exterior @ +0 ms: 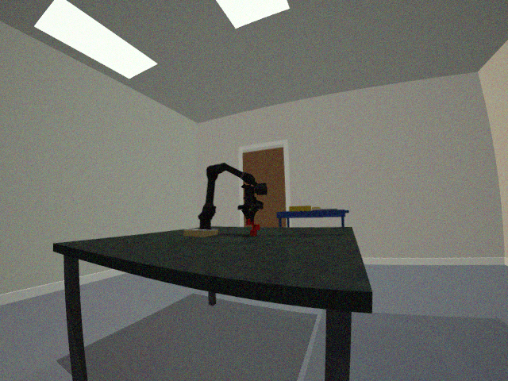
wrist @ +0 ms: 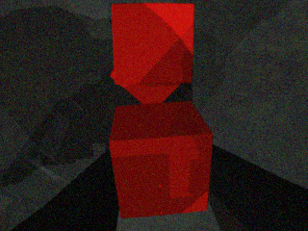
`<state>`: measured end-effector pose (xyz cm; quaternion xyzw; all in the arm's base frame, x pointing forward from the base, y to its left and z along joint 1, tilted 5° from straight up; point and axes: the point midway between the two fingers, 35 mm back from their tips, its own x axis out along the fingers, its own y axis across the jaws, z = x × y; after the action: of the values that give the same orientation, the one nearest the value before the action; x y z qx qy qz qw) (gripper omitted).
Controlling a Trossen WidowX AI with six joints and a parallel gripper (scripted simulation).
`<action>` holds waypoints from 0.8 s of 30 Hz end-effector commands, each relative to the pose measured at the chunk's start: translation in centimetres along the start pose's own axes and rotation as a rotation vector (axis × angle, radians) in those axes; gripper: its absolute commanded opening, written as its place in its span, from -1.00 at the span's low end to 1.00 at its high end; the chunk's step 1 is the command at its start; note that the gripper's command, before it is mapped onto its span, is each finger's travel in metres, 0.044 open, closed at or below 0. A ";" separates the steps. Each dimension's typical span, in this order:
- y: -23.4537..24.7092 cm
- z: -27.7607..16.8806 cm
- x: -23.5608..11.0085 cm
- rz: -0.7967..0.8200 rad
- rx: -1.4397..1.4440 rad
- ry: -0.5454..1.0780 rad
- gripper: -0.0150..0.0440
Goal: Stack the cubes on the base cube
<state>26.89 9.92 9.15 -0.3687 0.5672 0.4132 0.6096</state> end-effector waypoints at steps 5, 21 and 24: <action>0.0 0.0 0.2 0.001 0.005 -0.003 -0.14; -0.1 0.2 3.1 0.001 0.005 -0.004 -0.14; -0.1 0.2 3.1 0.001 0.005 -0.004 -0.14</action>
<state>27.12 10.24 6.22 -0.3687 0.5666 0.4132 0.6102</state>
